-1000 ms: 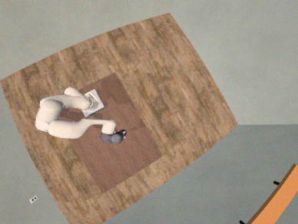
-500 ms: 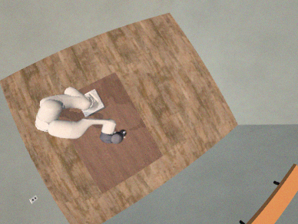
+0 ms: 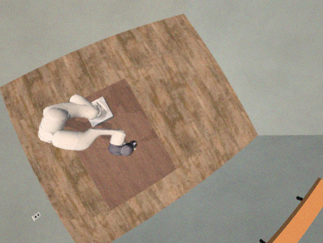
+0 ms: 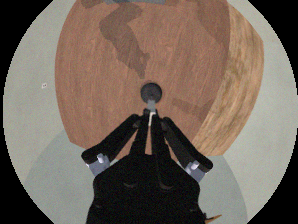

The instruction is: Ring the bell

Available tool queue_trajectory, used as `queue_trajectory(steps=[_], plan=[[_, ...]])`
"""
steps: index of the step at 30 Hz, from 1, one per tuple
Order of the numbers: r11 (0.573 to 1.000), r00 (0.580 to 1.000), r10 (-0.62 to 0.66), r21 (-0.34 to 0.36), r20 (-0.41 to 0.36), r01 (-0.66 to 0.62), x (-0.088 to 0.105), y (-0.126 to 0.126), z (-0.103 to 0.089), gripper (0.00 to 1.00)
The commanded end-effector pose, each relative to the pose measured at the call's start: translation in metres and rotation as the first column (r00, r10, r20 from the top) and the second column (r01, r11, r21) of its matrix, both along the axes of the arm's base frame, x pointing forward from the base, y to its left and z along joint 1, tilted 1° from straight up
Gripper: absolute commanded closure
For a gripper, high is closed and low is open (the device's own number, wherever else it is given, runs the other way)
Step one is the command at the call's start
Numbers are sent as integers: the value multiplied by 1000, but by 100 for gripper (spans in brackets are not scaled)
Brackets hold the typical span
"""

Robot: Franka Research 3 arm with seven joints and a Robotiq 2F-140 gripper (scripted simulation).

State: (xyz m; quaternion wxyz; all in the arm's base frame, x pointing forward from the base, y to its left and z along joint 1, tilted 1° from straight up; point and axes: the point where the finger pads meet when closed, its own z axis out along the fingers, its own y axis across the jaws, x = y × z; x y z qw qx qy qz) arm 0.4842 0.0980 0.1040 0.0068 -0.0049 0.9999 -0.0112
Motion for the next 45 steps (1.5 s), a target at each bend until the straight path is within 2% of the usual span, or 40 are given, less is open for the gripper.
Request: queue_trajectory(steps=[1, 24, 45], plan=[[1000, 1000, -3, -2, 2, 3, 1, -2, 0, 100], [1000, 1000, -2, 1, 1, 2, 1, -1, -11, 100], [1000, 1000, -2, 1, 1, 2, 3, 3, -45, 100]])
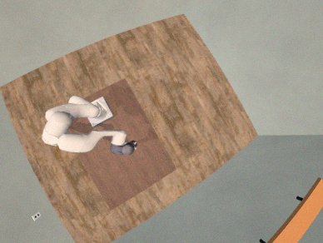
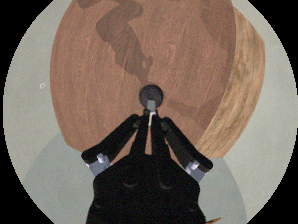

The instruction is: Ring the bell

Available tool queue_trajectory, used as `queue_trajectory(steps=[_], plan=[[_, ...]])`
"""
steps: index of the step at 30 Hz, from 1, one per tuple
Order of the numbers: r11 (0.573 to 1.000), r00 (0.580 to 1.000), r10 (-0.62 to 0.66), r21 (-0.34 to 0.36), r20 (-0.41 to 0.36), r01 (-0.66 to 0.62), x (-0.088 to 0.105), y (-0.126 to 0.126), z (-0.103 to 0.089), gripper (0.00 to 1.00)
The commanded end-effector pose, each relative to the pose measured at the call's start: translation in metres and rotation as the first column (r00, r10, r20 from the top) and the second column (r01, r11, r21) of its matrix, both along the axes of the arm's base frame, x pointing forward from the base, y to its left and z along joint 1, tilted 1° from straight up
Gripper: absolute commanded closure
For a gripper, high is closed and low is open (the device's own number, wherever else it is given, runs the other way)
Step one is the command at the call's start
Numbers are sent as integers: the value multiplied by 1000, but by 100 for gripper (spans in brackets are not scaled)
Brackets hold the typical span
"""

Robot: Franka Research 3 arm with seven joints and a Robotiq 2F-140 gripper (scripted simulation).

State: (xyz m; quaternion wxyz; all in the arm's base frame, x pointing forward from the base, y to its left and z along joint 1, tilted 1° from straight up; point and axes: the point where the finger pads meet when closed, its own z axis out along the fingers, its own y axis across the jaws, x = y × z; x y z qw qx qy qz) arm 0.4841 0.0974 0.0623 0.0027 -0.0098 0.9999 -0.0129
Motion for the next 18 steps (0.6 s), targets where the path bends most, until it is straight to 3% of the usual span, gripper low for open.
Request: queue_trajectory(steps=[1, 18], plan=[[1000, 1000, -12, 5, 9, 12, 3, 3, -5, 100], [1000, 1000, -12, 5, 9, 12, 4, 5, -21, 100]])
